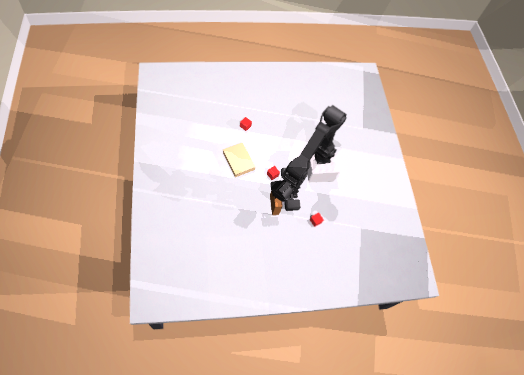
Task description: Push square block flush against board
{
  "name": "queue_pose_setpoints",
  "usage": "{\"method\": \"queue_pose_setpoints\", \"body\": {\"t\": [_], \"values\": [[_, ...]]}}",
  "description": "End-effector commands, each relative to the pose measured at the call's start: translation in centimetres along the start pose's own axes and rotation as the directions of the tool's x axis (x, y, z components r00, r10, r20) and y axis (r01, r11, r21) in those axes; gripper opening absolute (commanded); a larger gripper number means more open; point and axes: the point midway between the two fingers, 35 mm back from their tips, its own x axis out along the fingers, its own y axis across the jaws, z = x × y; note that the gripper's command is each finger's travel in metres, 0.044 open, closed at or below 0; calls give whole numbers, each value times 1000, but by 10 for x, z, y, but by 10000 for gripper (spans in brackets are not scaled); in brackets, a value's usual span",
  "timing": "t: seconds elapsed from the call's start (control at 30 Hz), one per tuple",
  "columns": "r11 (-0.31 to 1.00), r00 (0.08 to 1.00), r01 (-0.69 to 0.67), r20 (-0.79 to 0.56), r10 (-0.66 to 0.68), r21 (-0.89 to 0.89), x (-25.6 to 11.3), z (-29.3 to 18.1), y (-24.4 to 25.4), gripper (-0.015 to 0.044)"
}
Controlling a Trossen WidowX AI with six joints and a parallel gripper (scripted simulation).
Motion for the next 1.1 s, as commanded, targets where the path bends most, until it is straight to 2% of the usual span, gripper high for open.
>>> {"method": "queue_pose_setpoints", "body": {"t": [0.0,1.07], "values": [[1000,1000,-15,7,15,-4,0,2,2,0],[1000,1000,-15,11,15,-4,-1,53,4,0]]}}
